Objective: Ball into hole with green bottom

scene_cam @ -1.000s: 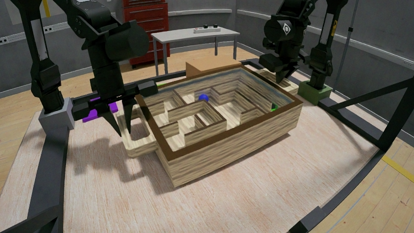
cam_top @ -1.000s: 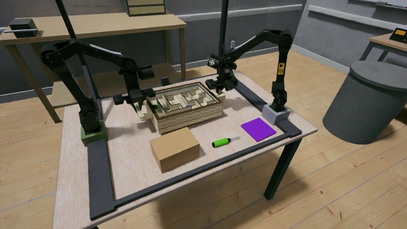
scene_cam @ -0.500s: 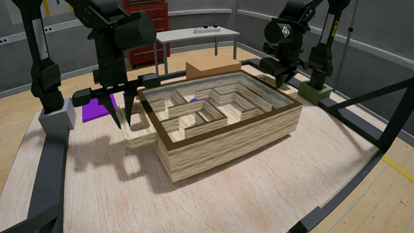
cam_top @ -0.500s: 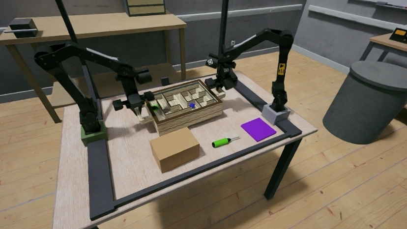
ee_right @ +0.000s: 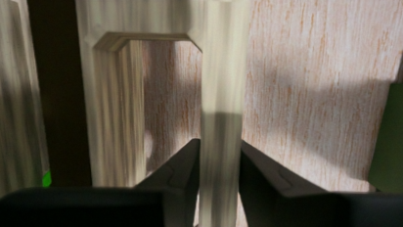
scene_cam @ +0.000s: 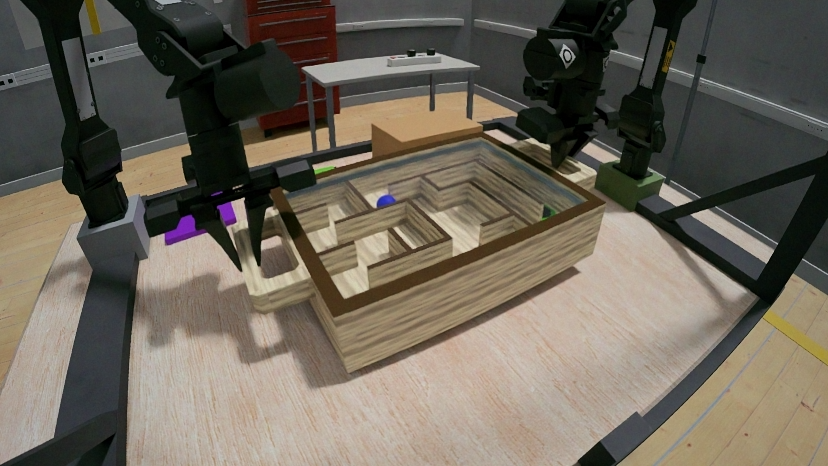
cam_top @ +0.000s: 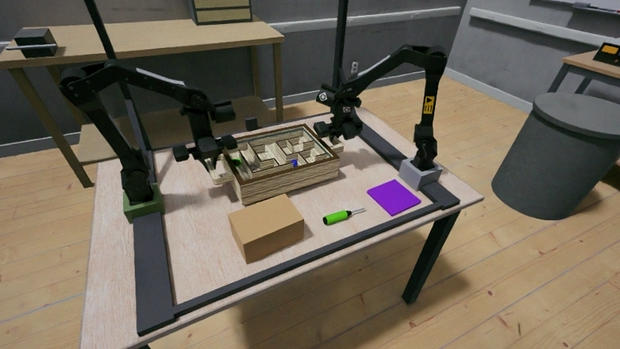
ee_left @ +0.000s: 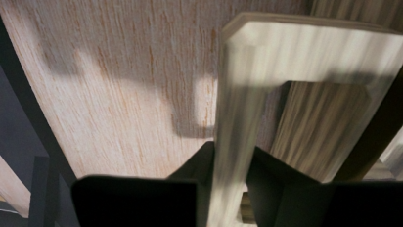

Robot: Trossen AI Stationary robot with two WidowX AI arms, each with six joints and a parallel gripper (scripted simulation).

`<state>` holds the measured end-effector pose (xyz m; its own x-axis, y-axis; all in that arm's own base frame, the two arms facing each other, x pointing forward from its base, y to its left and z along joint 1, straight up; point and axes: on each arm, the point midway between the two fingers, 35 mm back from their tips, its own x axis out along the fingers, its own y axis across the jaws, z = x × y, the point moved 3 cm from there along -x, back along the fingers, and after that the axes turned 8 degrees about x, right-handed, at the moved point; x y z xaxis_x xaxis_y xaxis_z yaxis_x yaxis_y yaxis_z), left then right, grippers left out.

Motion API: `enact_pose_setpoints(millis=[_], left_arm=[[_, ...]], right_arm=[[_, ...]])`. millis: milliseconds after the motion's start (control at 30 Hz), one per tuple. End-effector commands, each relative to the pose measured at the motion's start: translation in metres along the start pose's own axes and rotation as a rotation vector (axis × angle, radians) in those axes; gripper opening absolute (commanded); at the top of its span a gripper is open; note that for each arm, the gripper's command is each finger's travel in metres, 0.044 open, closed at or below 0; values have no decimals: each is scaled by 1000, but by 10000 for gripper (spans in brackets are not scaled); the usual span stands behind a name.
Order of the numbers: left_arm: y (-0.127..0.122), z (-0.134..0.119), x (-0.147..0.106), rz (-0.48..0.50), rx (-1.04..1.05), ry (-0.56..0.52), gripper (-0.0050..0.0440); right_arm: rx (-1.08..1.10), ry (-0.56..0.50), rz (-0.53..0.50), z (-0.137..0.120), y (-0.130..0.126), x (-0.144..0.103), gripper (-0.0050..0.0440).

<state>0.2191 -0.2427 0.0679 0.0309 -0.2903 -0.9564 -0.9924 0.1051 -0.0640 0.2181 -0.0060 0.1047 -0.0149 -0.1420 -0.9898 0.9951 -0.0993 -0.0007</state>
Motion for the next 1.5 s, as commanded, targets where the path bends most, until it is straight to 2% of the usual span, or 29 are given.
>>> enact_pose_setpoints(millis=[0,67,133,267,367,433,533,633,767,833,933,1033,1200,1233,1400,1433,1467], left_arm=[[-4,-16,-19,-33,17,62,-50],[-4,-16,-19,-33,17,62,-50],[-8,-19,-22,12,11,27,-50],[-13,-14,-34,18,1,97,-50],[-15,-16,-40,39,-5,101,-50],[-2,-9,-23,22,-1,86,-50],[-1,-13,-18,-8,8,39,-50],[-4,-15,-23,0,7,61,-50],[3,-12,-2,-24,16,-20,-50],[5,-10,-3,-51,22,15,-50],[-4,-19,-15,-44,25,19,-50],[-9,-16,-25,-15,10,66,-50],[-8,-17,-25,-10,10,59,-50],[-11,-16,-32,12,2,85,-50],[-15,-18,-41,48,-6,89,-50],[-3,-11,-24,23,0,67,-50],[-1,-10,-21,16,1,61,-50]], right_arm=[[0,4,48,1,5,-13,-50],[0,4,48,1,5,-13,-50],[9,-27,63,-2,-5,2,-50],[8,45,86,2,-7,8,-50],[11,45,106,1,-8,14,-50],[8,49,79,2,2,-2,-50],[7,-9,54,-1,5,-8,-50],[6,6,61,0,2,-3,-50],[2,-54,21,-3,8,-16,-50],[-2,-23,1,-1,8,-18,-50],[2,-44,23,-2,0,-10,-50],[3,12,49,1,-5,1,-50],[6,6,62,1,-2,-2,-50],[8,32,78,1,-6,7,-50],[14,36,118,0,-8,15,-50],[9,31,86,1,1,-2,-50],[7,28,69,1,2,-2,-50]])
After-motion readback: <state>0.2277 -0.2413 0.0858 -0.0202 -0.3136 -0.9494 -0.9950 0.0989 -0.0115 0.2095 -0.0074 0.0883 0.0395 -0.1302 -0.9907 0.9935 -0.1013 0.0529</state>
